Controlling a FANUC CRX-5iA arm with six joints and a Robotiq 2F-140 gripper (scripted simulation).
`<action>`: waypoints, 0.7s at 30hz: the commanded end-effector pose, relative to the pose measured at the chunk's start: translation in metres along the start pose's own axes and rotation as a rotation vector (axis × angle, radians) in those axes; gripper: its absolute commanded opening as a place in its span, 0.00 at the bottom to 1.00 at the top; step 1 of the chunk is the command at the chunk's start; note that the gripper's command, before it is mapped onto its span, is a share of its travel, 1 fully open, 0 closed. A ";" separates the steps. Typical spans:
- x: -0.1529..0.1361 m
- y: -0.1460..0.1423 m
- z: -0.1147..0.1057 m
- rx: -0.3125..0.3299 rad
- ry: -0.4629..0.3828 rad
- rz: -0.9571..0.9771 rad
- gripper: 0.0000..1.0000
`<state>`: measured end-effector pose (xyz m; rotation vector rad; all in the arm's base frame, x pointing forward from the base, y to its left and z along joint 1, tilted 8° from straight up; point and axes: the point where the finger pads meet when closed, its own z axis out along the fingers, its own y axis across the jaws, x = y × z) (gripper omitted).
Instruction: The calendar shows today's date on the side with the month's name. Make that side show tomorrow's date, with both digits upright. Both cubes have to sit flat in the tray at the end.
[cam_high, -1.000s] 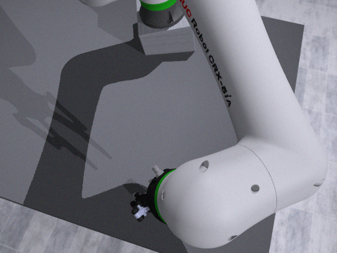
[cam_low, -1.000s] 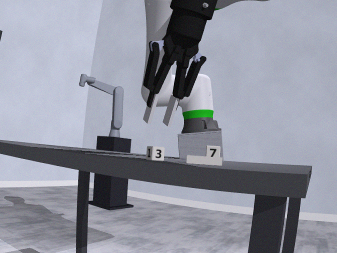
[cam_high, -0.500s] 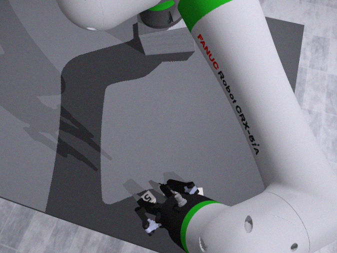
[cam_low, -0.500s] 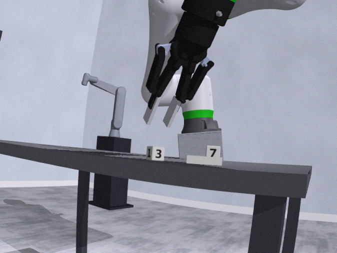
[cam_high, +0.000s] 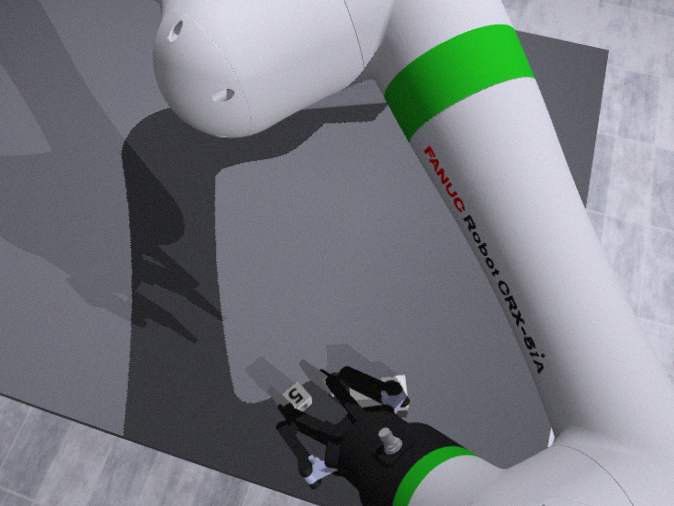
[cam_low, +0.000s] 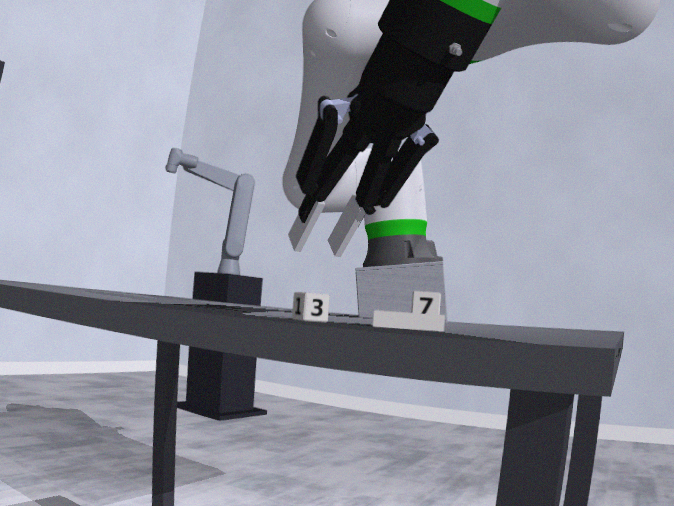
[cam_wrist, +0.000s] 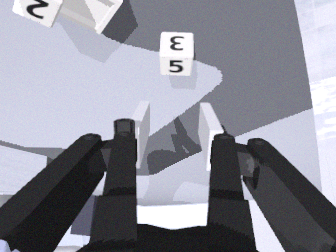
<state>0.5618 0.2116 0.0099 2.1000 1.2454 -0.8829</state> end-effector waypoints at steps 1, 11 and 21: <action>0.000 0.000 0.000 0.000 -0.001 0.000 0.35; 0.001 0.000 0.001 0.000 -0.001 0.000 0.35; 0.006 0.000 0.006 0.000 -0.001 0.000 0.35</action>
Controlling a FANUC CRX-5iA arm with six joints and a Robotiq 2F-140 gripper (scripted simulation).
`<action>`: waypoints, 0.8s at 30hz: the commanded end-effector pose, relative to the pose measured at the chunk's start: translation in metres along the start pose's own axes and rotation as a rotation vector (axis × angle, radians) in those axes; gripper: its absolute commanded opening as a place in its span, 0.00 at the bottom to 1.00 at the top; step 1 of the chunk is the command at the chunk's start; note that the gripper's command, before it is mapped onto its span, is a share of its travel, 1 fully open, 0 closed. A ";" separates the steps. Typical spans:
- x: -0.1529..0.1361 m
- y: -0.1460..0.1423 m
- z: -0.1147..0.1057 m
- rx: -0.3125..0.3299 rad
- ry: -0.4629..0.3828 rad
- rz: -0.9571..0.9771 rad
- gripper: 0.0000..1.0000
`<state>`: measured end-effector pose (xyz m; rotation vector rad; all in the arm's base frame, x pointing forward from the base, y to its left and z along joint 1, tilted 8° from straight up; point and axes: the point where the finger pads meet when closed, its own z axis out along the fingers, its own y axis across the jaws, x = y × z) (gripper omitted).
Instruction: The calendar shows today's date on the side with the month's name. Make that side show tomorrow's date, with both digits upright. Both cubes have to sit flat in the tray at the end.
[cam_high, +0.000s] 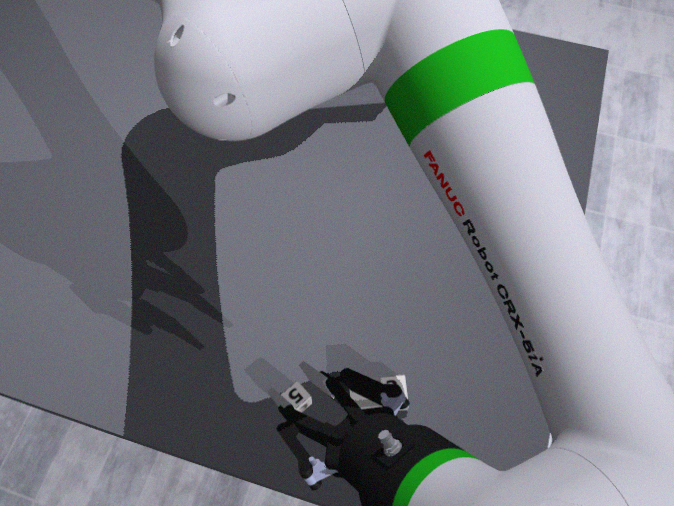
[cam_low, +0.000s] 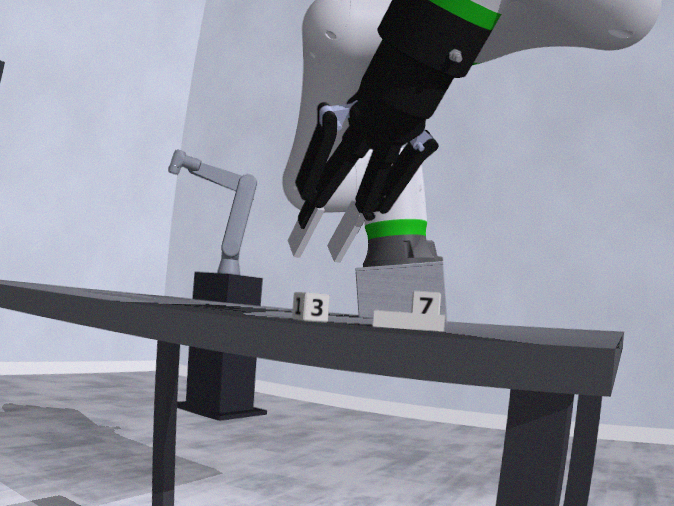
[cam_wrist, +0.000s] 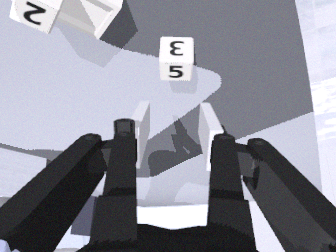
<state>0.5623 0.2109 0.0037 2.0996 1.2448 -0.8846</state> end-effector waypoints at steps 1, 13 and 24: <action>0.003 0.000 0.003 0.000 0.000 0.000 0.35; 0.017 0.000 0.016 0.000 0.000 0.000 0.35; 0.030 0.000 0.030 0.000 0.000 0.000 0.35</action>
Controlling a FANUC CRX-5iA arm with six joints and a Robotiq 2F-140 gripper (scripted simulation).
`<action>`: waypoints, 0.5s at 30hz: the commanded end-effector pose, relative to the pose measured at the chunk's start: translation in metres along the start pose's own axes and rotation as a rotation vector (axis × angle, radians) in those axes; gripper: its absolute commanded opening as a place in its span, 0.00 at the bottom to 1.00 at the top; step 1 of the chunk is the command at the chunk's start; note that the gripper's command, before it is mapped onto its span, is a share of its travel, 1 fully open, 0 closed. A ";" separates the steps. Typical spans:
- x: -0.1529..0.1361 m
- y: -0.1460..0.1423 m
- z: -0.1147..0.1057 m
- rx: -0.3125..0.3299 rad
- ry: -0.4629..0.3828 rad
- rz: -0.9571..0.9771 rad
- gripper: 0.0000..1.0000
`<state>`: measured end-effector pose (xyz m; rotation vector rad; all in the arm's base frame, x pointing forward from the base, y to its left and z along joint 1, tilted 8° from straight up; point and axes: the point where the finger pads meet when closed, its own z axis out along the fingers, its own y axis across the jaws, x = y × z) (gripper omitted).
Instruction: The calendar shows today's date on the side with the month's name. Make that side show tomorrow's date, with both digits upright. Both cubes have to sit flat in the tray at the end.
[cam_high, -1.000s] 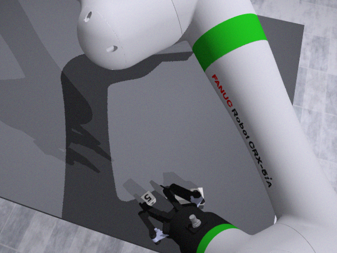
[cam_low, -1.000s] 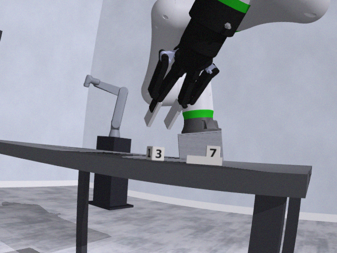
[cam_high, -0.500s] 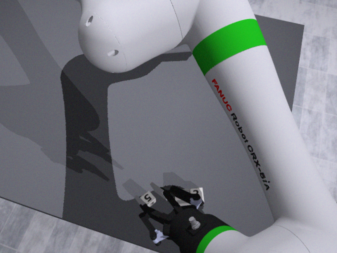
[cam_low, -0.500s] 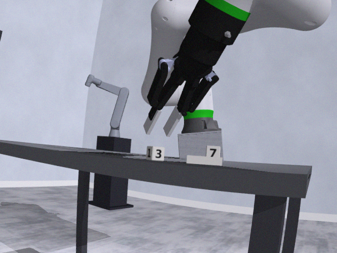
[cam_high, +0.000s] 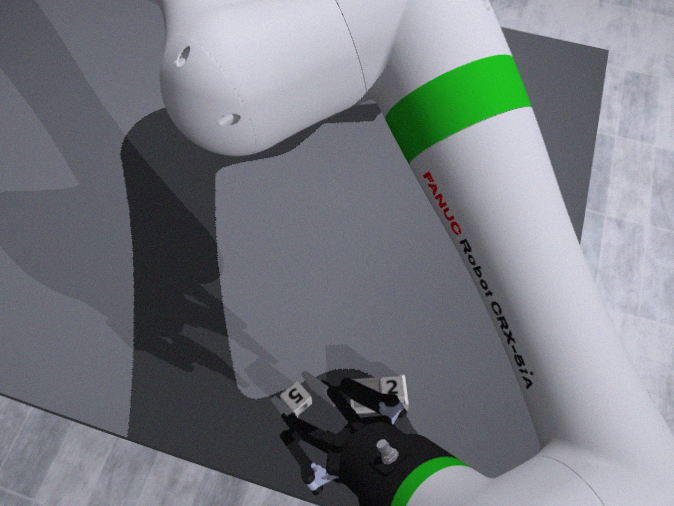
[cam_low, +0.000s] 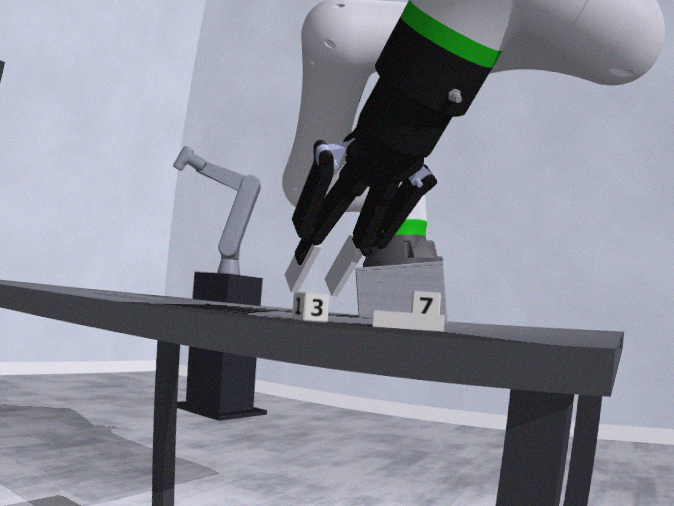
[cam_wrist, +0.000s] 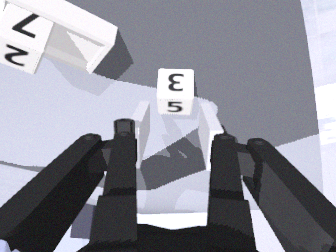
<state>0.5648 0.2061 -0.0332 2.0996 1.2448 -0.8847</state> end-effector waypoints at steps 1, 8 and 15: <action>0.005 0.000 0.005 0.000 0.000 0.000 0.35; 0.010 0.000 0.010 0.000 0.000 0.000 0.35; 0.016 0.000 0.016 0.000 0.000 0.000 0.35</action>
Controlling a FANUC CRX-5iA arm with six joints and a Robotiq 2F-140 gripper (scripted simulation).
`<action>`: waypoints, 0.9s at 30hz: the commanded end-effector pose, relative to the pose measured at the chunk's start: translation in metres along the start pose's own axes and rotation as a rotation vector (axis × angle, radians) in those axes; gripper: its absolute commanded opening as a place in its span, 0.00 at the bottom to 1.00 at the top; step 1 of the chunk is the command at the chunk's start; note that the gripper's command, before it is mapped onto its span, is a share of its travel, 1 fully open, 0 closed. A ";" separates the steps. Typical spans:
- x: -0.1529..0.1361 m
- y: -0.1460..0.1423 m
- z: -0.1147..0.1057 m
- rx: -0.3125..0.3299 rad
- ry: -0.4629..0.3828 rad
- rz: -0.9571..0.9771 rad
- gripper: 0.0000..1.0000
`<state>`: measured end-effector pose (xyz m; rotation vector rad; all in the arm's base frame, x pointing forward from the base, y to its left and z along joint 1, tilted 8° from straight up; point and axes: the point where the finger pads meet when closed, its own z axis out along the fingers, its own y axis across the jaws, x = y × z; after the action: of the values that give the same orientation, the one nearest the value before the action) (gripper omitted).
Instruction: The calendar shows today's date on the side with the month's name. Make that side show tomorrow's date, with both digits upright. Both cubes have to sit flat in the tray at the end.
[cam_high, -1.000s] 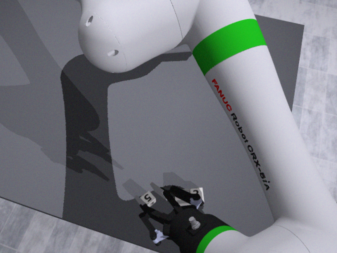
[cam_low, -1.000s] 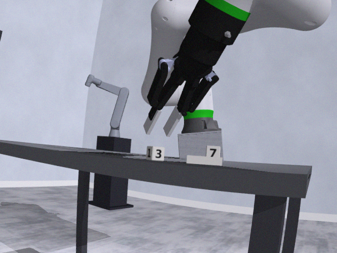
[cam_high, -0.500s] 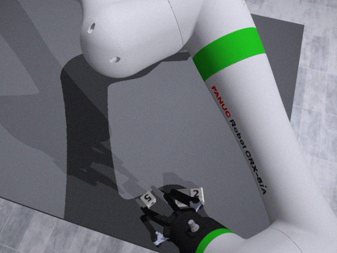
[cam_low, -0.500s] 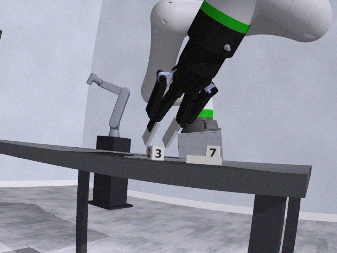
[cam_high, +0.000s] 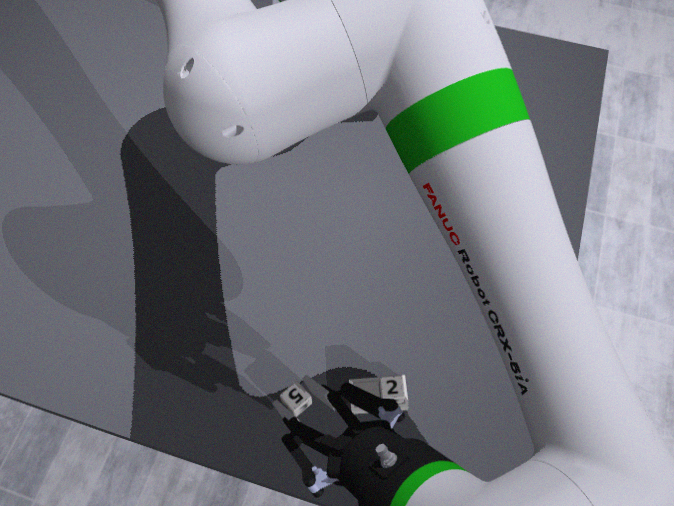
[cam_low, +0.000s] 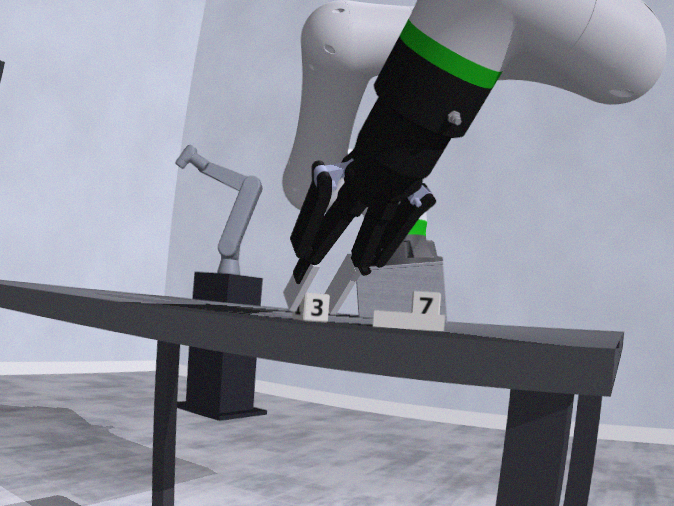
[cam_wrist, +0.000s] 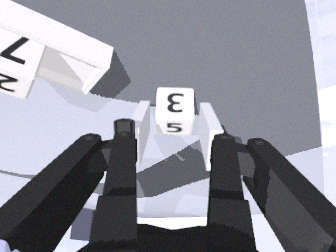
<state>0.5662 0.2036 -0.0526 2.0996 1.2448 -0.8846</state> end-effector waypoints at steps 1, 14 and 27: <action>0.002 0.000 0.002 0.000 0.000 0.000 0.35; 0.005 0.000 0.005 0.000 0.000 0.000 0.35; 0.005 0.000 0.005 0.000 0.000 0.000 0.35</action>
<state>0.5667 0.2028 -0.0594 2.0996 1.2448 -0.8846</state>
